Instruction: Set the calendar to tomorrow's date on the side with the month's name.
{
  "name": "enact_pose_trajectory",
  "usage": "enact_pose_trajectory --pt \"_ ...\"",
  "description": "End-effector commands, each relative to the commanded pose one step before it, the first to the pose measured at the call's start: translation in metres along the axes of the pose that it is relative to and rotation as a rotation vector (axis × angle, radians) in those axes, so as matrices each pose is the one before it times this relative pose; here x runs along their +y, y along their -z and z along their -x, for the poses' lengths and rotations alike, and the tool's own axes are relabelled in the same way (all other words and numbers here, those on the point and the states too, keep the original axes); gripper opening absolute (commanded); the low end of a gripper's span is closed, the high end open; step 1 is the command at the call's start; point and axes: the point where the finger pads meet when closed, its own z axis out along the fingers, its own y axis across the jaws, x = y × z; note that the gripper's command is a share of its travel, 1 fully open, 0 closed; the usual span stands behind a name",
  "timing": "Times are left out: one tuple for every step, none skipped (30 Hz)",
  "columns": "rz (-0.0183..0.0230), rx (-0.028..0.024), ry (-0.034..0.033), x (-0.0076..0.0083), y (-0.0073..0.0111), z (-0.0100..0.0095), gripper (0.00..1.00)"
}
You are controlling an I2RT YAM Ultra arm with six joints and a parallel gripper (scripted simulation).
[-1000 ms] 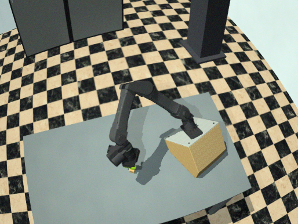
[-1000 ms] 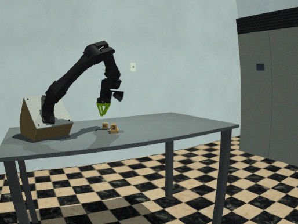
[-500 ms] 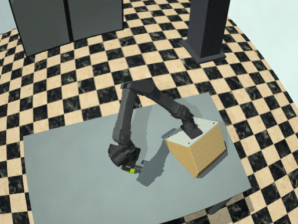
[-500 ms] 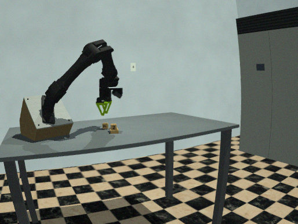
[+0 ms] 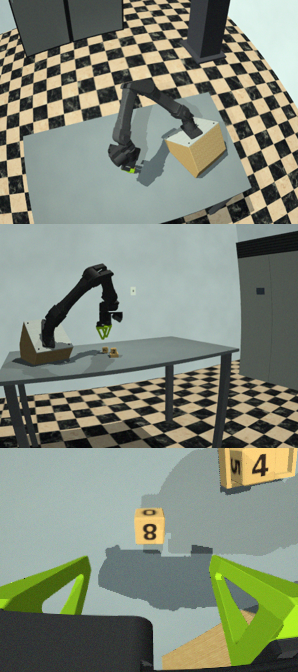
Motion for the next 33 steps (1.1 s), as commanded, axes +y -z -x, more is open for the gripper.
enact_pose_trajectory --pt "0.05511 -0.04825 -0.03405 0.01161 0.02006 0.01375 1.00" --pt "0.00000 0.00000 0.00000 0.00000 0.00000 0.00000 1.00" --pt "0.00000 0.00000 0.00000 0.00000 0.00000 0.00000 1.00" --pt "0.00000 0.00000 0.00000 0.00000 0.00000 0.00000 1.00" --pt "0.00000 0.00000 0.00000 0.00000 0.00000 0.00000 1.00" --pt "0.00000 0.00000 0.00000 0.00000 0.00000 0.00000 1.00" --pt "0.00000 0.00000 0.00000 0.00000 0.00000 0.00000 1.00" --pt "0.00000 0.00000 0.00000 0.00000 0.00000 0.00000 1.00" --pt "0.00000 0.00000 0.00000 0.00000 0.00000 0.00000 1.00" --pt "0.00000 0.00000 0.00000 0.00000 0.00000 0.00000 1.00" --pt "0.00000 0.00000 0.00000 0.00000 0.00000 0.00000 1.00" --pt "0.00000 0.00000 0.00000 0.00000 0.00000 0.00000 1.00" --pt "0.00000 0.00000 0.00000 0.00000 0.00000 0.00000 1.00" --pt "0.00000 0.00000 0.00000 0.00000 0.00000 0.00000 1.00" --pt "0.00000 0.00000 0.00000 0.00000 0.00000 0.00000 1.00" --pt "0.00000 0.00000 0.00000 0.00000 0.00000 0.00000 1.00" --pt "0.00000 0.00000 0.00000 0.00000 0.00000 0.00000 1.00" --pt "0.00000 0.00000 0.00000 0.00000 0.00000 0.00000 1.00" --pt "0.00000 0.00000 0.00000 0.00000 0.00000 0.00000 1.00" --pt "0.00000 0.00000 0.00000 0.00000 0.00000 0.00000 1.00" --pt "0.00000 0.00000 0.00000 0.00000 0.00000 0.00000 1.00" --pt "0.00000 0.00000 0.00000 0.00000 0.00000 0.00000 1.00" --pt "0.00000 0.00000 0.00000 0.00000 0.00000 0.00000 1.00" --pt "0.00000 0.00000 0.00000 0.00000 0.00000 0.00000 1.00" --pt "0.00000 0.00000 0.00000 0.00000 0.00000 0.00000 1.00" --pt "-0.00001 0.00001 0.00127 0.00000 0.00000 0.00000 1.00" --pt "-0.00008 0.00005 0.00843 -0.00003 0.00001 -0.00002 1.00" --pt "-0.00021 0.00012 0.01268 -0.00007 0.00002 -0.00005 1.00" --pt "-0.00038 0.00023 0.01342 -0.00013 0.00005 -0.00008 1.00" --pt "-0.00058 0.00036 0.02066 -0.00020 0.00007 -0.00013 1.00" --pt "-0.00079 0.00052 0.02871 -0.00027 0.00010 -0.00019 1.00" --pt "0.00000 0.00000 0.00000 0.00000 0.00000 0.00000 1.00" --pt "0.00000 0.00000 0.00000 0.00000 0.00000 0.00000 1.00"
